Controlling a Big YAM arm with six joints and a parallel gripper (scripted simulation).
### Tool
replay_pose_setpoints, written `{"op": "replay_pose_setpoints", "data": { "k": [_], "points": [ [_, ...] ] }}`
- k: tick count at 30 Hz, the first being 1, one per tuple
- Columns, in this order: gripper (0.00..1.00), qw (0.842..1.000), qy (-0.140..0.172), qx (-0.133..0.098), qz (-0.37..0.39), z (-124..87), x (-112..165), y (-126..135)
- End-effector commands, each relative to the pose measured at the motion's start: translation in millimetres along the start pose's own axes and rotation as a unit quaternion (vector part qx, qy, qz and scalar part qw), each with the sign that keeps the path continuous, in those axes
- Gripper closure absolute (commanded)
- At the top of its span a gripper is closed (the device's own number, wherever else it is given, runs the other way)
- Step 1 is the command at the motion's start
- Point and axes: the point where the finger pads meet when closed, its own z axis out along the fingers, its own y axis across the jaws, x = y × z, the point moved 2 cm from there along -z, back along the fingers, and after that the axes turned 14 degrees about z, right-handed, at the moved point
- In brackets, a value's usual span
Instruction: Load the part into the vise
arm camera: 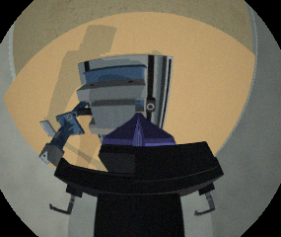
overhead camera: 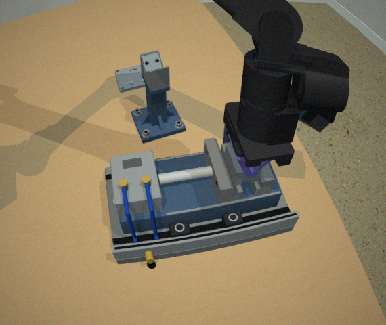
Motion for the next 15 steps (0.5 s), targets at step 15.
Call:
{"op": "replay_pose_setpoints", "data": {
  "k": [15],
  "points": [
    [1.00,1.000,-0.009,-0.006,-0.009,-3.0,-3.1,16.0]
  ]
}}
